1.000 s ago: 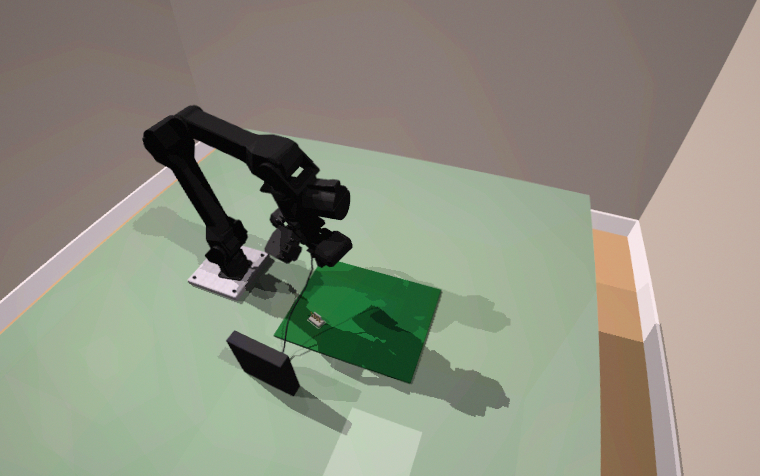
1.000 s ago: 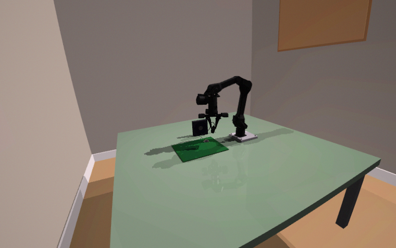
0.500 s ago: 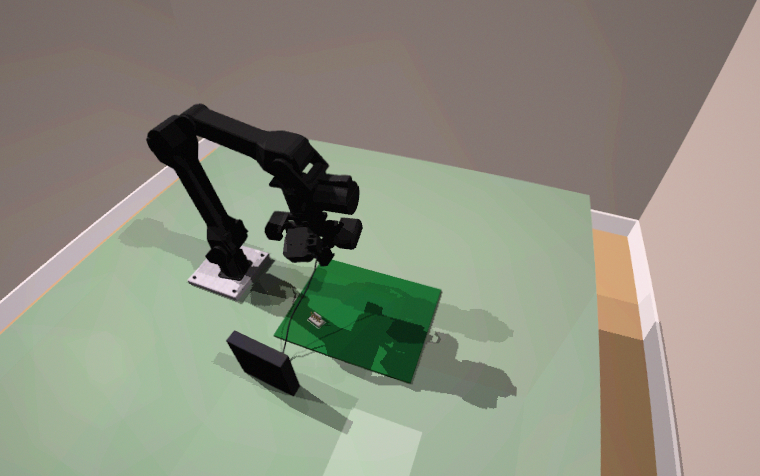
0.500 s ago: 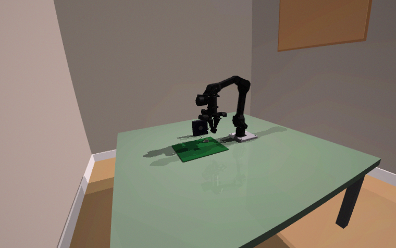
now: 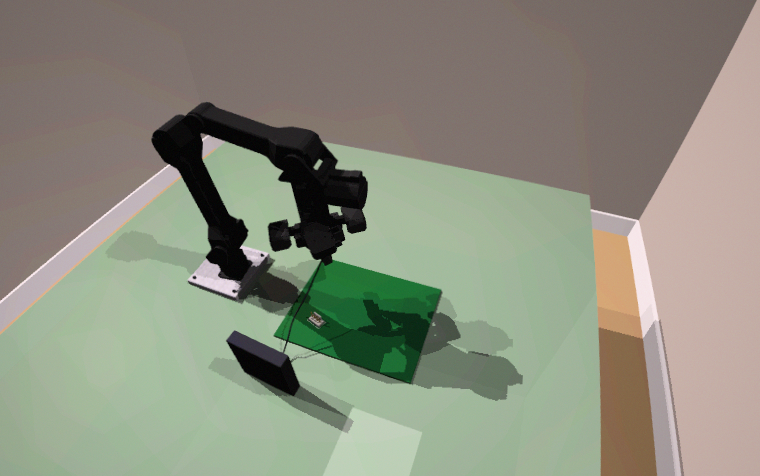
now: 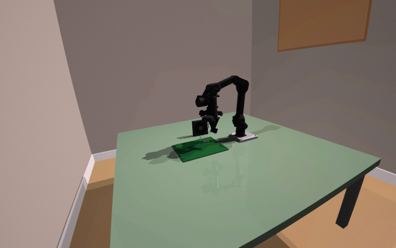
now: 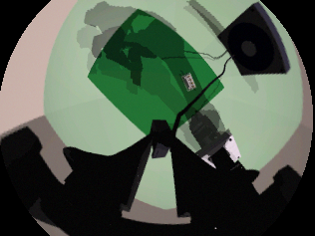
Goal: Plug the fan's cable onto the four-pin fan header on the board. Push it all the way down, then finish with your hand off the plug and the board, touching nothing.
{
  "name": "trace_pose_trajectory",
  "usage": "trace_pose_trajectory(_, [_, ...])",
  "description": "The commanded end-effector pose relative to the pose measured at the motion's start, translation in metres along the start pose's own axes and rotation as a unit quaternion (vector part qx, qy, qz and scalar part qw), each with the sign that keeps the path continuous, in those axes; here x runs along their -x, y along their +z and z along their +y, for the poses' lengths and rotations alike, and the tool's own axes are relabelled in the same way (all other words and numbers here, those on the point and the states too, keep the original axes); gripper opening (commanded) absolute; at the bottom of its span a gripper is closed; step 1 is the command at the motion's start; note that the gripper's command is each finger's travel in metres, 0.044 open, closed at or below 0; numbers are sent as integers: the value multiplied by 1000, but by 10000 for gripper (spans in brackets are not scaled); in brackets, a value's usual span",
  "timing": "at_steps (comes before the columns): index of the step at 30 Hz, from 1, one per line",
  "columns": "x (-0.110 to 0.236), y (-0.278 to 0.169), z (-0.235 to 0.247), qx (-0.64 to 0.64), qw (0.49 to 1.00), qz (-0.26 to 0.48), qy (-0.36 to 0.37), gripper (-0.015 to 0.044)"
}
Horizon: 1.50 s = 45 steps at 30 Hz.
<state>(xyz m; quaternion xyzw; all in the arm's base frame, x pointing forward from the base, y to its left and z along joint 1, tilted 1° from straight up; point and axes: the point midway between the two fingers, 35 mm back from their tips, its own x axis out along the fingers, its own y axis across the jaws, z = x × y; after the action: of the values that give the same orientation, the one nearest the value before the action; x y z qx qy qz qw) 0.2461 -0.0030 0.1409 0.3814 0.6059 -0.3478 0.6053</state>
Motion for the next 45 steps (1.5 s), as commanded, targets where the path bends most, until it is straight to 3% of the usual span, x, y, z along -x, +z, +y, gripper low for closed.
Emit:
trace_pose_trajectory(1, [3, 1, 3, 59, 998, -7, -6, 0])
trace_pose_trajectory(8, [3, 0, 6, 176, 984, -12, -24, 0])
trace_pose_trajectory(15, [0, 0, 6, 189, 981, -22, -31, 0])
trace_pose_trajectory(45, [-36, 0, 7, 209, 940, -256, -83, 0])
